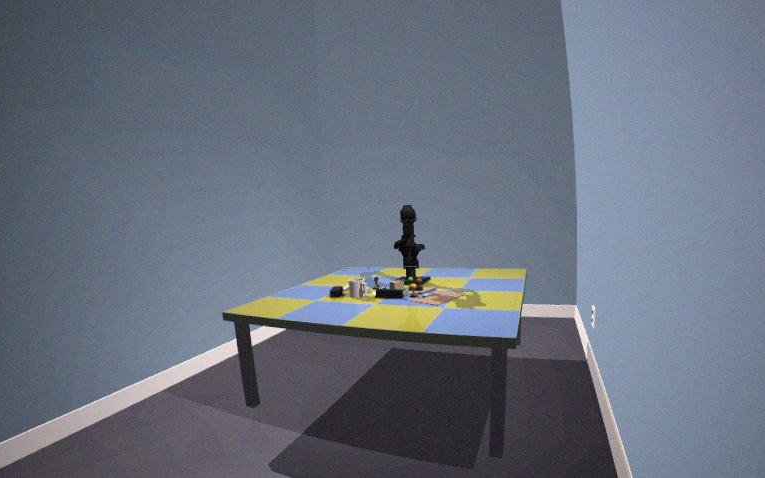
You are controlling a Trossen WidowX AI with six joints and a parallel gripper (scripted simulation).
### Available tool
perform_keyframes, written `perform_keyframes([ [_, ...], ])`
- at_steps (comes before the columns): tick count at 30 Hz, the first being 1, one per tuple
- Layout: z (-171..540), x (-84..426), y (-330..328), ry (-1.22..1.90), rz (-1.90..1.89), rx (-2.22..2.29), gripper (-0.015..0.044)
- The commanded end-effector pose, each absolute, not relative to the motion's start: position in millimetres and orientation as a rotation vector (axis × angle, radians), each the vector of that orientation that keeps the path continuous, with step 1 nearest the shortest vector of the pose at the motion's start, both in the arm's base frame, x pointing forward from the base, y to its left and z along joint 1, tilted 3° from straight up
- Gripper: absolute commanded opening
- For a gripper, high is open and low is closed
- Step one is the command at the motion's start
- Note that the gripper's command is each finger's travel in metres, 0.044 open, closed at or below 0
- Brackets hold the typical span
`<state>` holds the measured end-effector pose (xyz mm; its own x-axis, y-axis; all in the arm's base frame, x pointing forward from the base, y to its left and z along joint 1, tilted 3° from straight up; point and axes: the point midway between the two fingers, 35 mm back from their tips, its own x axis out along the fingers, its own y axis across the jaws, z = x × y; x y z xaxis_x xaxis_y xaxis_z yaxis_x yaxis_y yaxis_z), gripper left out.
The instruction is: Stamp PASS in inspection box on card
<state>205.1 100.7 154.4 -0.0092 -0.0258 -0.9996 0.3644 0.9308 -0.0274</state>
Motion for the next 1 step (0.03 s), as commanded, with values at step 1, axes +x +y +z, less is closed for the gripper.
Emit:
perform_keyframes([
  [1, 154.4, 205.1, 100.7, 1.555, -0.314, 0.272, 0.0262],
])
